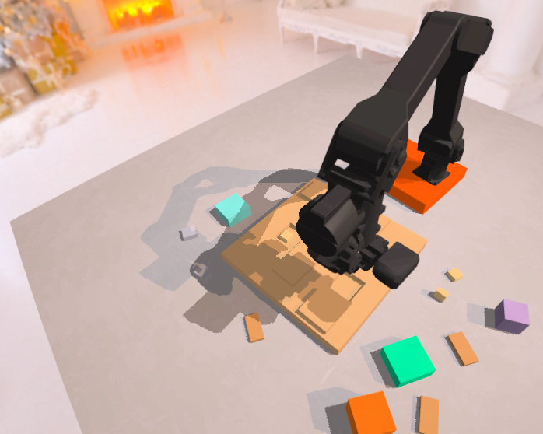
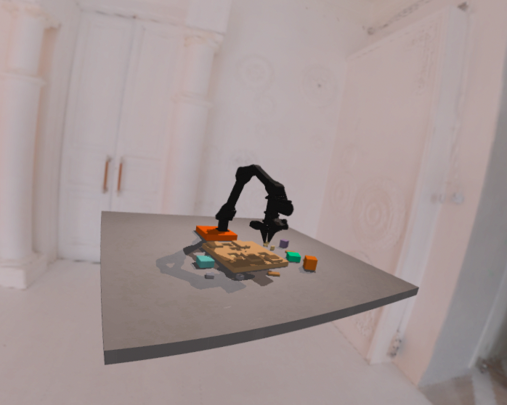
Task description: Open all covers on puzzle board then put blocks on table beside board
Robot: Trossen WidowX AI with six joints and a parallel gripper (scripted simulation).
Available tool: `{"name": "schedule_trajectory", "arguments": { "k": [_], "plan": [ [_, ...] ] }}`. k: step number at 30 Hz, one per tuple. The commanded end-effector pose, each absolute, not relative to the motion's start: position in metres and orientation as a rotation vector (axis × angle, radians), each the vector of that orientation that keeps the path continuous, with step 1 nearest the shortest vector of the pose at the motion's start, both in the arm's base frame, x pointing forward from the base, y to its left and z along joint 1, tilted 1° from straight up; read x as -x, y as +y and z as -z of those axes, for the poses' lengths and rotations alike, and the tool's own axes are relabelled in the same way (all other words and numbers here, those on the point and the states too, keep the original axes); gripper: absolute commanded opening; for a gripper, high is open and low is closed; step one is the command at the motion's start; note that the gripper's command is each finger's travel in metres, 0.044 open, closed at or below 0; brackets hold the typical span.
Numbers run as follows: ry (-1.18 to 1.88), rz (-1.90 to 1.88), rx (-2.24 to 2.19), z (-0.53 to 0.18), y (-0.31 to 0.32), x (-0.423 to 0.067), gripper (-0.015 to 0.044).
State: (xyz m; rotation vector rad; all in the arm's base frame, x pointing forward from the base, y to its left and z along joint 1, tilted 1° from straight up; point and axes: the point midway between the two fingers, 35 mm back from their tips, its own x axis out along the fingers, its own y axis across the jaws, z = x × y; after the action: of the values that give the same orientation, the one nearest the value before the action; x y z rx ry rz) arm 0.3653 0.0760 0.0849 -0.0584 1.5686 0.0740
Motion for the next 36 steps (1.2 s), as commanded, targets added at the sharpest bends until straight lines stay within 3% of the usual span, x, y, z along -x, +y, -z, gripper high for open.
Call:
{"name": "schedule_trajectory", "arguments": {
  "k": [1,11,36],
  "plan": [
    [1.561,-0.073,0.059,-0.099,0.076,-0.366,0.0080],
    [1.561,-0.073,0.059,-0.115,0.073,-0.366,0.0080],
    [1.558,-0.066,0.066,-0.116,-0.021,-0.379,0.0080]
  ]
}}
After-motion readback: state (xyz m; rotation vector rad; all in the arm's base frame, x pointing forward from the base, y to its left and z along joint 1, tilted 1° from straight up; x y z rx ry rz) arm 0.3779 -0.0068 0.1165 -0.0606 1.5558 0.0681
